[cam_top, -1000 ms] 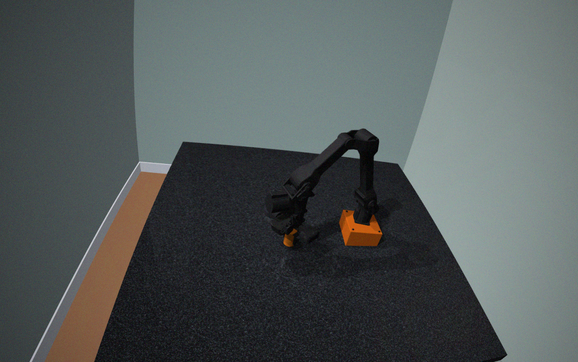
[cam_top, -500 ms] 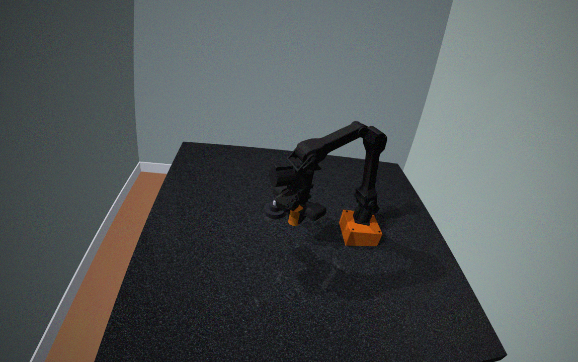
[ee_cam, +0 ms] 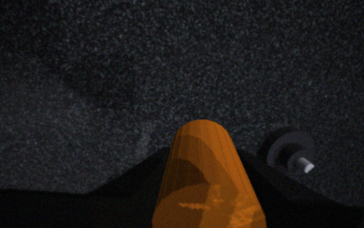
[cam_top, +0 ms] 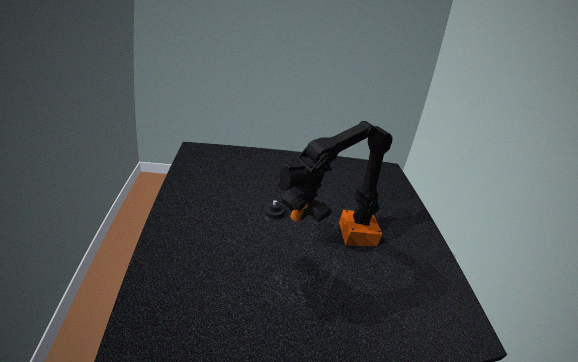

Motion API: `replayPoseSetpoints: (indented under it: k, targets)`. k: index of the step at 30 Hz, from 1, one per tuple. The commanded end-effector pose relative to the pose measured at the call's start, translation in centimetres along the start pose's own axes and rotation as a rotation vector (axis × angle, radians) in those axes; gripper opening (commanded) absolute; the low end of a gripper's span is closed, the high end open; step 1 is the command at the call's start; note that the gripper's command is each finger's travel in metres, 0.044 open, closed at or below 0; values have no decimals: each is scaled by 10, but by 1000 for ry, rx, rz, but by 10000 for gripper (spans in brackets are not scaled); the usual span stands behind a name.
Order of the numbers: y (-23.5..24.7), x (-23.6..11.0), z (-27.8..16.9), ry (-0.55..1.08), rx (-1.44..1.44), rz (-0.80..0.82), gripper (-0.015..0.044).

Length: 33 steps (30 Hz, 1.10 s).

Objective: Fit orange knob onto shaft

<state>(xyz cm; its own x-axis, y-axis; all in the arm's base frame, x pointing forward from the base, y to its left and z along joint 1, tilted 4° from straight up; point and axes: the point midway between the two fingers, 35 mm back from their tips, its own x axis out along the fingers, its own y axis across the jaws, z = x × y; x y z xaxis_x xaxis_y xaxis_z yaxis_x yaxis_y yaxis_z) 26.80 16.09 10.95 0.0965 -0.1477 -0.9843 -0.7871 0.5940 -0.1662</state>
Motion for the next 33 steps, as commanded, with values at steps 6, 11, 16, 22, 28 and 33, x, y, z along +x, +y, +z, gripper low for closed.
replayPoseSetpoints:
  k: [6,11,16,22,28,33]
  targets:
    - [3,-24,-4,-10,11,-206,0]
    - [5,-35,-6,-9,11,-313,0]
    - [8,-46,-9,-9,12,-420,0]
    - [11,-59,-11,-8,12,-548,0]
    - [13,-71,-14,-6,13,-675,0]
    - [15,-81,-16,-7,13,-773,0]
